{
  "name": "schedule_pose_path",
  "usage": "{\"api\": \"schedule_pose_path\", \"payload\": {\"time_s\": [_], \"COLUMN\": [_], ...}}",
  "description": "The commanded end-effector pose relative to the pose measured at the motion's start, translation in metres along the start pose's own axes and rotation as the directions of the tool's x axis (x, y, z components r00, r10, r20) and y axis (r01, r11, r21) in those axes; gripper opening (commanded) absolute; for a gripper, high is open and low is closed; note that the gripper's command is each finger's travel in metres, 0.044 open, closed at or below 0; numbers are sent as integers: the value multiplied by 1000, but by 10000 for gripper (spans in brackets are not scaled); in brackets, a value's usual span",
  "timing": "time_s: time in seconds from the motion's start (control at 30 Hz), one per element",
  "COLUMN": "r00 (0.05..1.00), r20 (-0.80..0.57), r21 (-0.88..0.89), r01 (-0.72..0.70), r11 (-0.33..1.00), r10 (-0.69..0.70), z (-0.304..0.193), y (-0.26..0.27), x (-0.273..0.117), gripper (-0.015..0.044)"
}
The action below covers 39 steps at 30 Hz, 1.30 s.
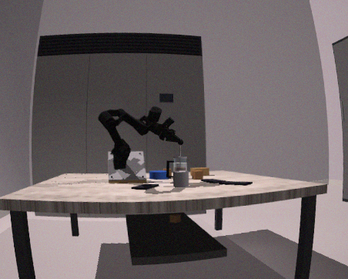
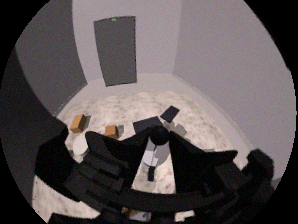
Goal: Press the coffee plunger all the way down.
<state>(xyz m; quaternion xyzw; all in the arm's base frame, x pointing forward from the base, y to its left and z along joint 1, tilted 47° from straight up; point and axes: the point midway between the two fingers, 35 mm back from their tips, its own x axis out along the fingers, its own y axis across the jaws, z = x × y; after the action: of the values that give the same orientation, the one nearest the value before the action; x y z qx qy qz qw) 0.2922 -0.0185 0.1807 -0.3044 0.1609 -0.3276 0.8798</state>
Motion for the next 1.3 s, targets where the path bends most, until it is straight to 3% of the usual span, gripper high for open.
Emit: {"api": "schedule_pose_path", "payload": {"time_s": [0.0,1.27], "r00": [1000,1000], "r20": [-18,-7], "r21": [-26,-35], "r01": [1,-1], "r11": [1000,999], "r10": [-2,1], "z": [-14,-38], "y": [2,3], "x": [6,32], "gripper": [118,118]}}
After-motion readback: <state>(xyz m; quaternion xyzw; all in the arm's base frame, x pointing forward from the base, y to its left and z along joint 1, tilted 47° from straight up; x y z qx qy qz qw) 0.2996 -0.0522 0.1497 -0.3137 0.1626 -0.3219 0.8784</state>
